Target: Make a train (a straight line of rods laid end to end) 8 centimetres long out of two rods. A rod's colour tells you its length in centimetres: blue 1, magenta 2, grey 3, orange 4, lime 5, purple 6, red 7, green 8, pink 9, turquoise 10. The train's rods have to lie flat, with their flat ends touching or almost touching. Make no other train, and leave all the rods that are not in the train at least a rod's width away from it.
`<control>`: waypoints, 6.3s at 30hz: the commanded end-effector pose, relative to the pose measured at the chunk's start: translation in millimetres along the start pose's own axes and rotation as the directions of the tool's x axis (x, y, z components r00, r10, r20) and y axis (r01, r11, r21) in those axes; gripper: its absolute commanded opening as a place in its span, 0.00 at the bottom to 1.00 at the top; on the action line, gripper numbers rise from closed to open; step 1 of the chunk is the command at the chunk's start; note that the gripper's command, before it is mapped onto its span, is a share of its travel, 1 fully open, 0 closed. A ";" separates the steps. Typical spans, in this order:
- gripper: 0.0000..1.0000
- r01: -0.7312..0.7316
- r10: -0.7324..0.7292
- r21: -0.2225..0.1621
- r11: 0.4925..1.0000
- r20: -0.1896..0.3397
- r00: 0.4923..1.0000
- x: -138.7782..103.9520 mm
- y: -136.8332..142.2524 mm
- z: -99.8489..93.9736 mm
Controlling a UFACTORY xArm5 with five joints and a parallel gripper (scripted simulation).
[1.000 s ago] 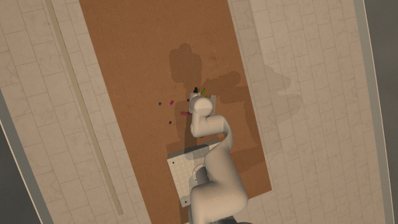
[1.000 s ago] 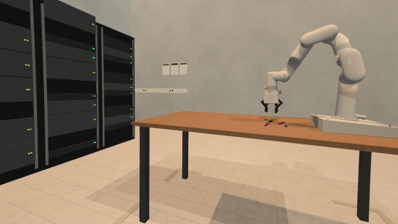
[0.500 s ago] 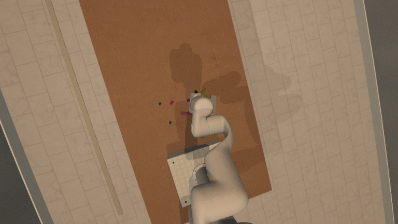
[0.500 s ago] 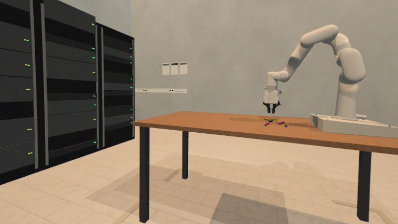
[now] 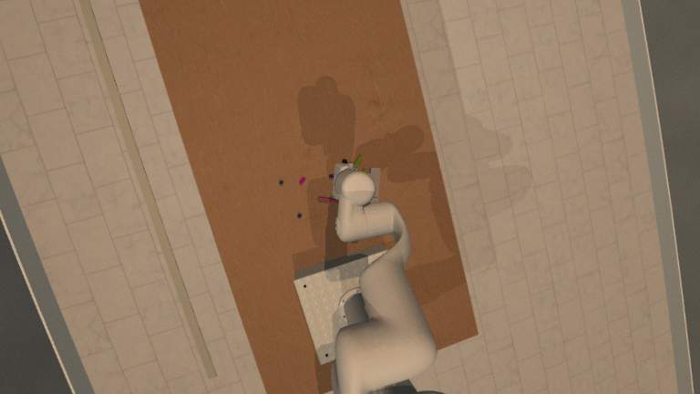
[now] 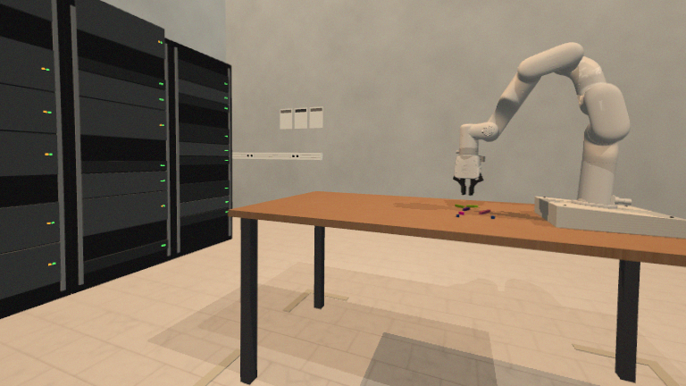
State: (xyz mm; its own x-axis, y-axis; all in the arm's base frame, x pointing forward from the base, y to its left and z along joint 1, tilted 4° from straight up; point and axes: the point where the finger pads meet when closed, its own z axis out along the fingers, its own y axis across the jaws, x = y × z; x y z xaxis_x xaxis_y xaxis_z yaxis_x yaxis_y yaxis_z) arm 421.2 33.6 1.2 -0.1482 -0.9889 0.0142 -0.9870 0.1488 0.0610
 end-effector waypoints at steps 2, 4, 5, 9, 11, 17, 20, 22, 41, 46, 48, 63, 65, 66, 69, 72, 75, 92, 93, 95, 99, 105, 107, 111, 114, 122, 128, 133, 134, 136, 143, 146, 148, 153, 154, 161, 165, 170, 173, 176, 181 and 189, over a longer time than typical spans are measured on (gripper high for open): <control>0.24 0.000 0.000 0.004 1.000 0.001 1.000 -0.3 -1.3 -1.2; 0.24 0.000 0.000 0.004 1.000 0.001 1.000 -0.3 -1.3 -1.1; 0.24 0.000 0.000 0.004 1.000 0.001 1.000 -0.4 -1.3 -1.0; 0.24 0.000 0.000 0.004 1.000 0.001 1.000 -0.5 -1.1 0.1; 0.24 0.001 -0.001 0.004 1.000 0.001 1.000 -0.6 -1.0 1.1; 0.24 0.001 -0.001 0.004 1.000 0.001 1.000 -0.9 -0.5 4.0; 0.24 0.002 -0.002 0.004 1.000 0.001 1.000 -1.1 0.0 7.0; 0.24 0.002 -0.002 0.004 1.000 0.001 1.000 -1.0 -0.1 9.6; 0.24 0.000 0.000 0.004 1.000 0.001 1.000 0.2 -0.8 36.0; 0.24 0.000 0.000 0.004 1.000 0.001 1.000 0.5 -0.9 42.5; 0.24 0.000 0.000 0.004 1.000 0.001 1.000 0.6 -1.0 44.6; 0.24 0.000 0.000 0.004 1.000 0.001 1.000 0.9 -1.1 50.7; 0.24 0.000 0.000 0.004 1.000 0.001 1.000 0.9 -1.1 50.7; 0.24 0.000 0.000 0.004 1.000 0.001 1.000 0.9 -1.1 50.7; 0.24 0.000 0.000 0.004 1.000 0.001 1.000 0.9 -1.1 50.7; 0.24 0.000 0.000 0.004 1.000 0.001 1.000 0.9 -1.1 50.7; 0.24 0.000 0.000 0.004 1.000 0.001 1.000 0.9 -1.1 50.7; 0.24 0.000 0.000 0.004 1.000 0.001 1.000 0.9 -1.1 50.7; 0.24 0.000 0.000 0.004 1.000 0.001 1.000 0.9 -1.1 50.7; 0.24 0.000 0.000 0.004 1.000 0.001 1.000 0.9 -1.1 50.7; 0.24 0.000 0.000 0.004 1.000 0.001 1.000 0.9 -1.1 50.7; 0.24 0.000 0.000 0.004 1.000 0.001 1.000 0.9 -1.2 50.7; 0.24 0.000 0.000 0.004 1.000 0.001 1.000 1.0 -1.4 50.7; 0.24 0.000 0.000 0.004 1.000 0.001 1.000 1.0 -2.2 50.5; 0.24 0.000 0.000 0.004 1.000 0.001 1.000 1.0 -2.5 50.5; 0.24 0.000 0.000 0.004 1.000 0.001 1.000 1.0 -2.6 50.4; 0.24 0.000 0.000 0.004 1.000 0.001 1.000 1.0 -2.6 50.4; 0.24 0.000 0.000 0.004 1.000 0.001 1.000 1.0 -2.6 50.4; 0.24 0.000 0.000 0.004 1.000 0.001 1.000 1.0 -2.6 50.4; 0.24 0.000 0.000 0.004 1.000 0.001 1.000 1.0 -2.6 50.4; 0.24 0.000 0.000 0.004 1.000 0.001 1.000 1.0 -2.6 50.4; 0.24 0.000 0.000 0.004 1.000 0.001 1.000 1.0 -2.6 50.4; 0.24 0.000 0.000 0.004 1.000 0.001 1.000 1.0 -2.6 50.4; 0.24 0.000 0.000 0.004 1.000 0.001 1.000 1.0 -2.6 50.4; 0.24 0.000 0.000 0.004 1.000 0.001 1.000 1.0 -2.6 50.4; 0.24 0.000 0.000 0.004 1.000 0.001 1.000 1.0 -2.6 50.4; 0.24 0.000 0.000 0.004 1.000 0.001 1.000 1.0 -2.6 50.4; 0.24 0.000 0.000 0.004 1.000 0.001 1.000 1.0 -2.6 50.4; 0.24 0.000 0.000 0.004 1.000 0.001 1.000 1.0 -2.6 50.4; 0.24 0.000 0.000 0.004 1.000 0.001 1.000 1.0 -2.6 50.4; 0.24 0.000 0.000 0.004 1.000 0.001 1.000 1.0 -2.6 50.4; 0.24 0.000 0.000 0.004 1.000 0.001 1.000 1.0 -2.6 50.4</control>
State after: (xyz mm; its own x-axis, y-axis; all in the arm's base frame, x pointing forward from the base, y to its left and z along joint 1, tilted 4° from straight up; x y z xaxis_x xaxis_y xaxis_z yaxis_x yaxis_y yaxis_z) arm 419.1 31.7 -50.3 -0.1482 -0.9889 0.0139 -0.9870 0.1488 0.0609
